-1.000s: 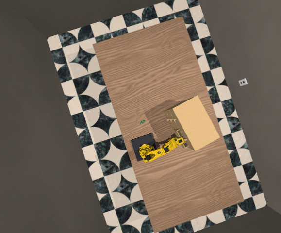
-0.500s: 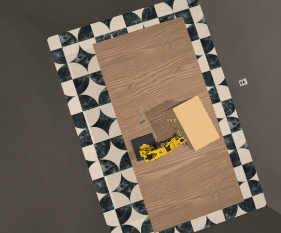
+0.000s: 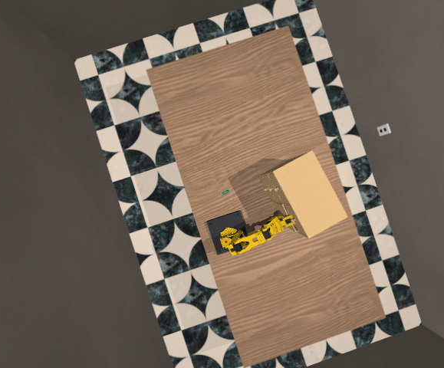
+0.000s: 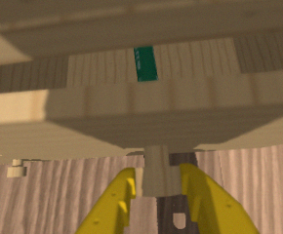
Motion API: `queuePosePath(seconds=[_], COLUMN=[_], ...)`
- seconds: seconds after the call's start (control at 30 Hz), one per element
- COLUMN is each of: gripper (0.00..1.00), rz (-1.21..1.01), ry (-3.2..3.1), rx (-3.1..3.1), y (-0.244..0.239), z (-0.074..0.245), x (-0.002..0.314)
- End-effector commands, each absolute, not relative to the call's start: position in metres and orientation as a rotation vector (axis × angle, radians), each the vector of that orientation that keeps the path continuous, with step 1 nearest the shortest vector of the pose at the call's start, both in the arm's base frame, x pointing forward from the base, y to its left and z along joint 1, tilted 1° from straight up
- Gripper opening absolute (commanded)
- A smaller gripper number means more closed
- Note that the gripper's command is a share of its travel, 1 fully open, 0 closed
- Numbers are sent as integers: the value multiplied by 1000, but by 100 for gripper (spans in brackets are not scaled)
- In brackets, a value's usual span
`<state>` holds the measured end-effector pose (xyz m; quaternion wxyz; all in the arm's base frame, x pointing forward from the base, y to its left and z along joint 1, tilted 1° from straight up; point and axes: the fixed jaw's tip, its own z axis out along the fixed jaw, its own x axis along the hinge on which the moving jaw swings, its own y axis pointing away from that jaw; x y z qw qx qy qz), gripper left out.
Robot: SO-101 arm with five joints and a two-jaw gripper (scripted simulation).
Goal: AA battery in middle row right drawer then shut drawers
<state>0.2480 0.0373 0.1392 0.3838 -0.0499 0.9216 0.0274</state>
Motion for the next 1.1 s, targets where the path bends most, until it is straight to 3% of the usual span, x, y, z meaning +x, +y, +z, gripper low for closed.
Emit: queuePosePath(seconds=[0.0,1.07], gripper=[0,0], rz=[57,57], ry=[2342,2342], rx=[-134,-136], y=[38,39], z=[139,139], x=[259,268])
